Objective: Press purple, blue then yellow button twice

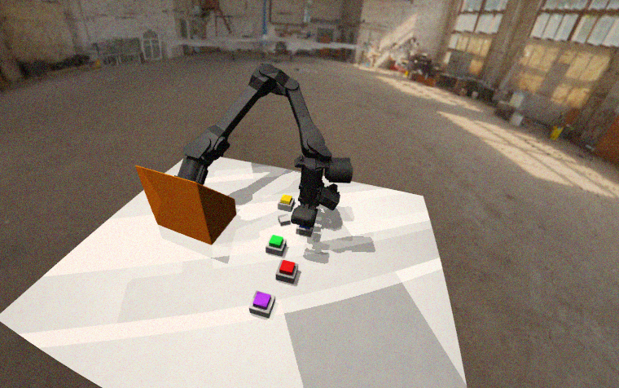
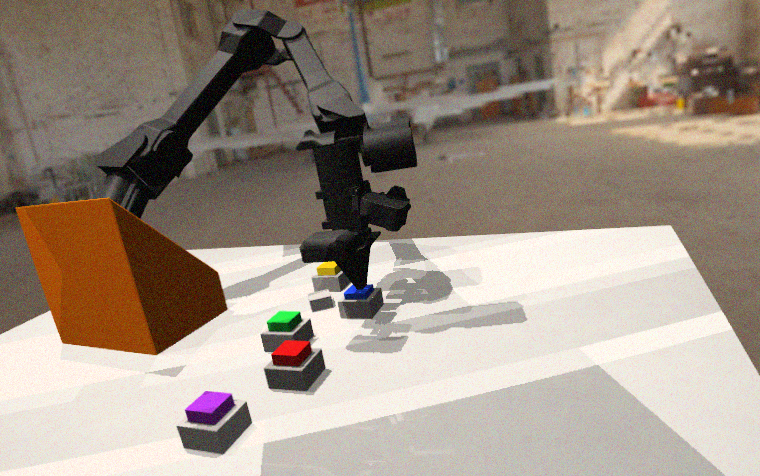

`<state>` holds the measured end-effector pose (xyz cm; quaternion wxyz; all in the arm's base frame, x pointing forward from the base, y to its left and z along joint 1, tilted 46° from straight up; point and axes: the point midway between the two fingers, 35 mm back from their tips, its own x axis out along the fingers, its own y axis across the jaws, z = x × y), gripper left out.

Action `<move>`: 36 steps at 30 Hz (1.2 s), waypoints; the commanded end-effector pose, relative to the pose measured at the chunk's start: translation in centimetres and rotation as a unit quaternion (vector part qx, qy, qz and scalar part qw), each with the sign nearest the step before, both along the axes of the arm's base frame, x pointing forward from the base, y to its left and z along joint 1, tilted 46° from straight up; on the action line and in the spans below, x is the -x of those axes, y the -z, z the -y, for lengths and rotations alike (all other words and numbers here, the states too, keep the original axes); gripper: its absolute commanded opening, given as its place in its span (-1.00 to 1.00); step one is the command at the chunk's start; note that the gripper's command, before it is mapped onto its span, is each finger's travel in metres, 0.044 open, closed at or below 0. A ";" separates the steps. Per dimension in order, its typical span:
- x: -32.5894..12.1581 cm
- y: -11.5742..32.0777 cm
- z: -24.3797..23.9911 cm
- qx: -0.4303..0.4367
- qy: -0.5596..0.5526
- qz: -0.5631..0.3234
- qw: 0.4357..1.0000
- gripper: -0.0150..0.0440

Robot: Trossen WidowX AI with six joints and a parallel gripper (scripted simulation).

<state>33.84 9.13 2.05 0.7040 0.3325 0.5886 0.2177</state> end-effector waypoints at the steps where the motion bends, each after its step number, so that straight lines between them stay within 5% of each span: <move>1: 0.3 0.3 -0.1 0.001 0.001 -0.008 1.000 -0.42; 25: 2.1 -6.1 6.5 0.003 0.001 -0.008 1.000 -0.42; 36: 9.3 -12.1 -1.5 0.002 0.001 -0.009 1.000 -0.42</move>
